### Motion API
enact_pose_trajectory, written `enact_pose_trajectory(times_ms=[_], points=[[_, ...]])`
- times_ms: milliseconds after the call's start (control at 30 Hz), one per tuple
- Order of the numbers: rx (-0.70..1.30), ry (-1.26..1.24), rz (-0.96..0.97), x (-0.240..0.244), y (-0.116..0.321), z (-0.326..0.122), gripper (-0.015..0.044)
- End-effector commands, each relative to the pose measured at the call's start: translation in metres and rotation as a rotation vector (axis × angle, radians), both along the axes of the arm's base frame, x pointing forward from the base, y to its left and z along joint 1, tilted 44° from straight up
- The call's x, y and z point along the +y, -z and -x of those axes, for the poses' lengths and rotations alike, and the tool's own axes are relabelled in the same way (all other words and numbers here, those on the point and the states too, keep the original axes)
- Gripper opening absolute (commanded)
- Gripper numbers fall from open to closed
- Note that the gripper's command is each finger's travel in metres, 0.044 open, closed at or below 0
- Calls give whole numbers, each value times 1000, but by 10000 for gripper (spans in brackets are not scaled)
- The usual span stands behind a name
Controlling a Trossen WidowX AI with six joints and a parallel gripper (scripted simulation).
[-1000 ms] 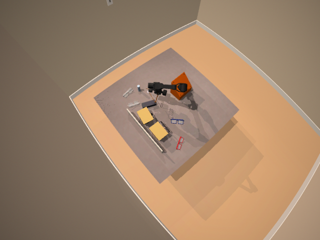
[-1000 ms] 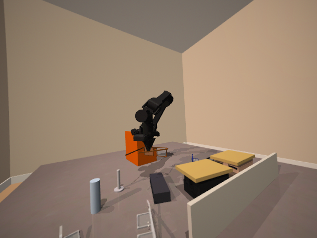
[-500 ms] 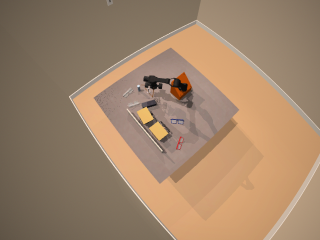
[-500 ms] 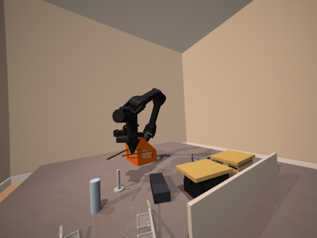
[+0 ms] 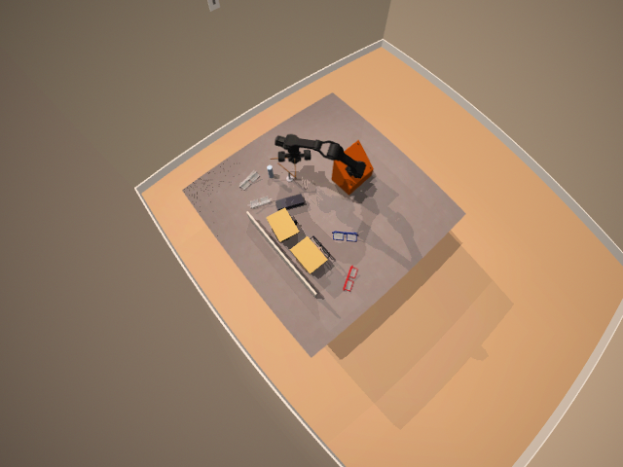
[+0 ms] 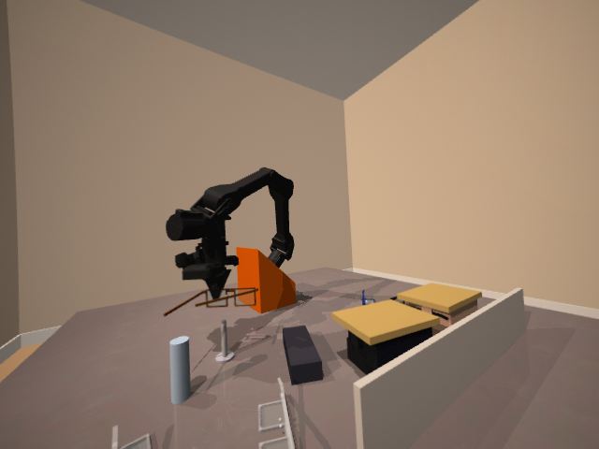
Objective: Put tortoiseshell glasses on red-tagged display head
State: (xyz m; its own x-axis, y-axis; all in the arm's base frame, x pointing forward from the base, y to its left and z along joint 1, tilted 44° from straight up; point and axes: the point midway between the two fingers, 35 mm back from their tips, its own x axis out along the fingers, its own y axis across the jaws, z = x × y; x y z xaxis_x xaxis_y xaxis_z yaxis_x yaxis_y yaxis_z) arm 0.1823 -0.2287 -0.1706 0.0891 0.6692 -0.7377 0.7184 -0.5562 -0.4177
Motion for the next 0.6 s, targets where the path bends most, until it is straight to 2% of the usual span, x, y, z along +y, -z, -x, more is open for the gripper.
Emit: enact_pose_trajectory(times_ms=[0,267,567], points=[[-22,-23,4,-8,10,8,0],[-22,-23,4,-6,13,8,0],[-23,-23,3,32,53,2,0]])
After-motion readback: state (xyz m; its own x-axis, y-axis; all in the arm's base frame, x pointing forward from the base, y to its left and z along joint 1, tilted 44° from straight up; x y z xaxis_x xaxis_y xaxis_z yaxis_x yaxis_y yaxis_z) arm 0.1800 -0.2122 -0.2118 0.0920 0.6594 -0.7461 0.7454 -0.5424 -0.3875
